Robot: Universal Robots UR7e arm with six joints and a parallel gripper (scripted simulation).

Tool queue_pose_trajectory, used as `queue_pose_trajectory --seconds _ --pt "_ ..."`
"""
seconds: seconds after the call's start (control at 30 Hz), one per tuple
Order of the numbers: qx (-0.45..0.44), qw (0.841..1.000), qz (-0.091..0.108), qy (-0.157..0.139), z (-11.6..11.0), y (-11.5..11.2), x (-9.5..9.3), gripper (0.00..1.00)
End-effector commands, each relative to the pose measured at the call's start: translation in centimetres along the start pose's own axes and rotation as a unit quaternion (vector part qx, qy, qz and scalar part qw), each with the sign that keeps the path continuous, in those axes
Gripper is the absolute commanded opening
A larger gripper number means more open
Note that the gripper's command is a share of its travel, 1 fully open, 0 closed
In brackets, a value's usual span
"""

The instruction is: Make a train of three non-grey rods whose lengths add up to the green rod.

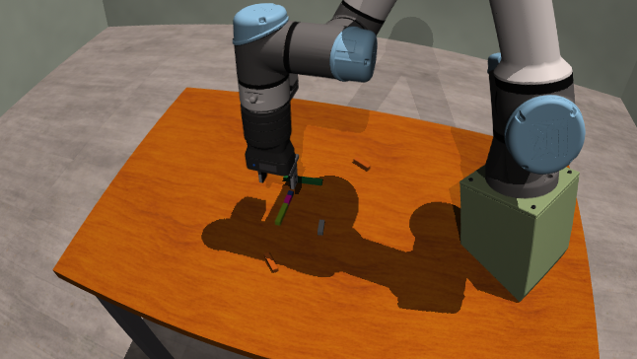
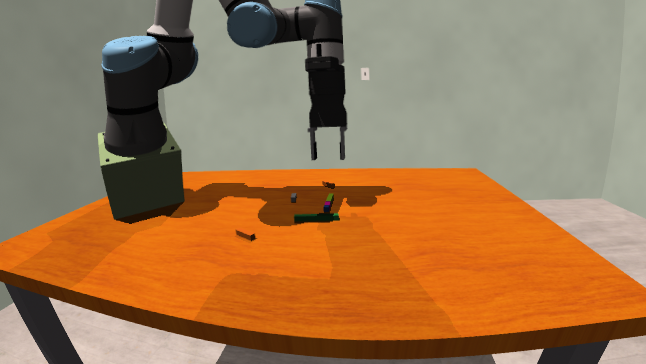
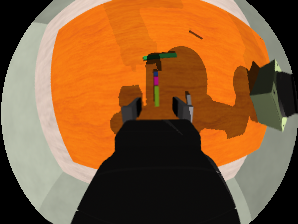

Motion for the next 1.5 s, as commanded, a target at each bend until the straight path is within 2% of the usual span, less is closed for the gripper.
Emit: queue_pose_trajectory --seconds 0.0,0.17,0.4,0.47,0.7,0.87,1.47 --pt "0.000 1.000 0.001 0.000 0.0 0.0 0.0 1.00" --pt "0.000 1.000 0.001 0.000 0.0 0.0 0.5 1.00" --pt "0.000 1.000 0.001 0.000 0.0 0.0 3.2 1.00" --pt "0.000 1.000 0.001 0.000 0.0 0.0 3.2 1.00" --pt "0.000 1.000 0.001 0.000 0.0 0.0 7.0 1.00" --pt "0.000 1.000 0.001 0.000 0.0 0.0 8.8 1.00" --pt "0.000 1.000 0.001 0.000 0.0 0.0 9.1 1.00"
Point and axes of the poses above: the point where the finger pads meet when closed, its own x axis back along the fingers, its own y axis across the jaws, z = x × y, the point moved 1 cm from there along x, back along the fingers, and after that the axes turned 9 degrees about -x, right-handed, at the moved point
